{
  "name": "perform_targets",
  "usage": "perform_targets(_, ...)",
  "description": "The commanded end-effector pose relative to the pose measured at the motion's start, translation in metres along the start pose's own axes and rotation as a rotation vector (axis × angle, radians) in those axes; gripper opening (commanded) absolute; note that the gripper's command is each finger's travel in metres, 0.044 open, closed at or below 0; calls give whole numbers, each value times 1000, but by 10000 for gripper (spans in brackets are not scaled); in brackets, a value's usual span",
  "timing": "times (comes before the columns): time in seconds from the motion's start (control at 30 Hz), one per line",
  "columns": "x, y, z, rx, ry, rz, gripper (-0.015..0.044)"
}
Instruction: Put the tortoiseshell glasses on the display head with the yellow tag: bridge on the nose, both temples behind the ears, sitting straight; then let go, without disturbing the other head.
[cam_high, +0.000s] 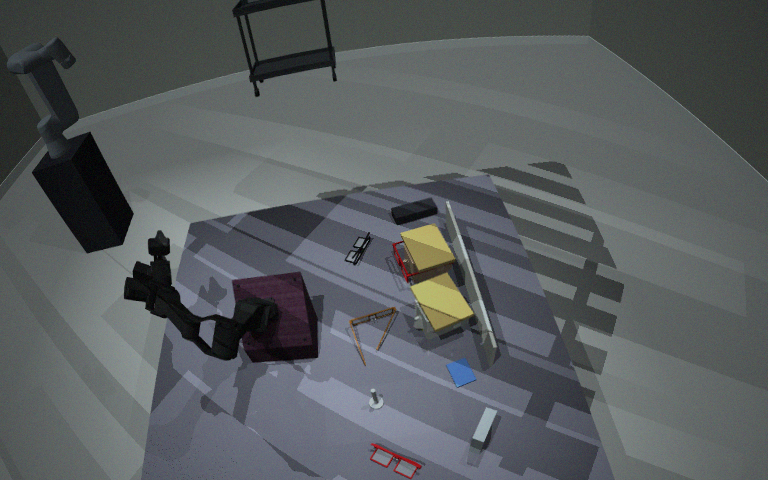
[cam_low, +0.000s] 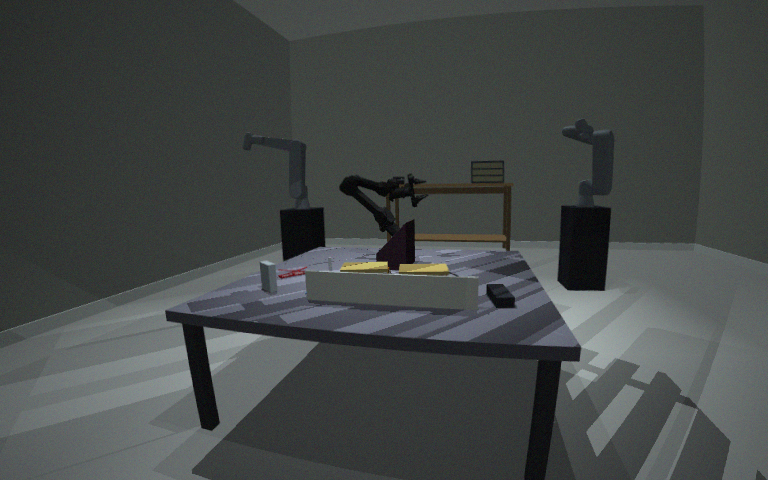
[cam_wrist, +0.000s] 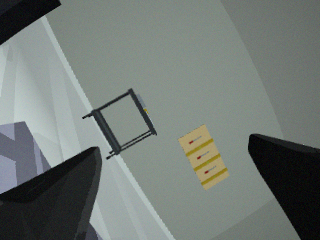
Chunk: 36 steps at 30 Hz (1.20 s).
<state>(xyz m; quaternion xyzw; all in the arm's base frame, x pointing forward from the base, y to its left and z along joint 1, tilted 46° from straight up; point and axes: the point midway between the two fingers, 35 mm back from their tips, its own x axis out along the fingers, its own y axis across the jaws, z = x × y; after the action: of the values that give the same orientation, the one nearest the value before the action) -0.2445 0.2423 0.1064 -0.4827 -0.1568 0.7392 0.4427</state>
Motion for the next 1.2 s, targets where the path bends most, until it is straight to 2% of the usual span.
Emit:
perform_targets(0.0,0,0,0,0,0,0,426)
perform_targets(0.23,0,0,0,0,0,0,440)
perform_targets(0.33,14,-15,-16,40,72,-29,361)
perform_targets(0.53,57,-72,-94,212,360,-139,204)
perform_targets(0.83,69,-135,-234,500,782,-283,200)
perform_targets(1.17,15,-151,-390,871,1236,-403,200)
